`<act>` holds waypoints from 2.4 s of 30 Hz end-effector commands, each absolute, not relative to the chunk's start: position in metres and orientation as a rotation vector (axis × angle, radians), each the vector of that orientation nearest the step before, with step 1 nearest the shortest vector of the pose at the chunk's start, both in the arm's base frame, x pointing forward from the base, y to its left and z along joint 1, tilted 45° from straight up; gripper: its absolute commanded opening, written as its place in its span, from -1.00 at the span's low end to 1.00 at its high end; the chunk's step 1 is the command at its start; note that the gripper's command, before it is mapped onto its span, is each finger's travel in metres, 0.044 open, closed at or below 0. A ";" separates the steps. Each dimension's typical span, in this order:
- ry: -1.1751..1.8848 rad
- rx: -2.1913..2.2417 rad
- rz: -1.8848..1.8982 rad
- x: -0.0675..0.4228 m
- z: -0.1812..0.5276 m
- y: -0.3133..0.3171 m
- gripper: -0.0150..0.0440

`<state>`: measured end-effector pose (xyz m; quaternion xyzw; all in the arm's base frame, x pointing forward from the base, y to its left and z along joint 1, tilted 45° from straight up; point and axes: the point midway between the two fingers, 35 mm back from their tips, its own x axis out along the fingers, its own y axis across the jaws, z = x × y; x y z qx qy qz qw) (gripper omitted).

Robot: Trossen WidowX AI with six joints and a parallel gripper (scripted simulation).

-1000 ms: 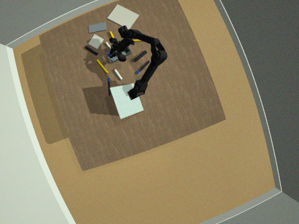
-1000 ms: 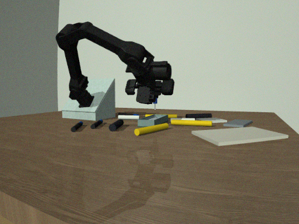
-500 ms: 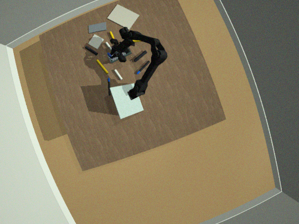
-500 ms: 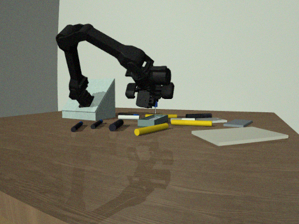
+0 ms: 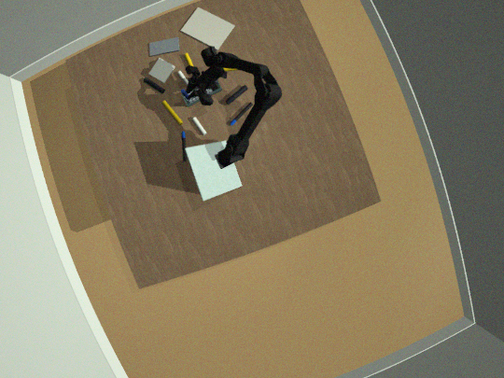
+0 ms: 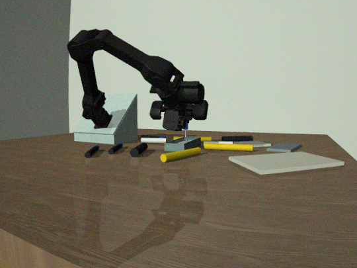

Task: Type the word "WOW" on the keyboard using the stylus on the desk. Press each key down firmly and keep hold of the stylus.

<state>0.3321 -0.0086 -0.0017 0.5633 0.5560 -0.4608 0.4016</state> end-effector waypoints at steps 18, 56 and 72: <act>1.409 1.421 -1.165 0.331 -0.008 -0.014 -0.22; 1.409 1.421 -1.165 0.333 0.003 -0.003 -0.22; 1.410 1.415 -1.167 0.334 0.011 0.007 -0.21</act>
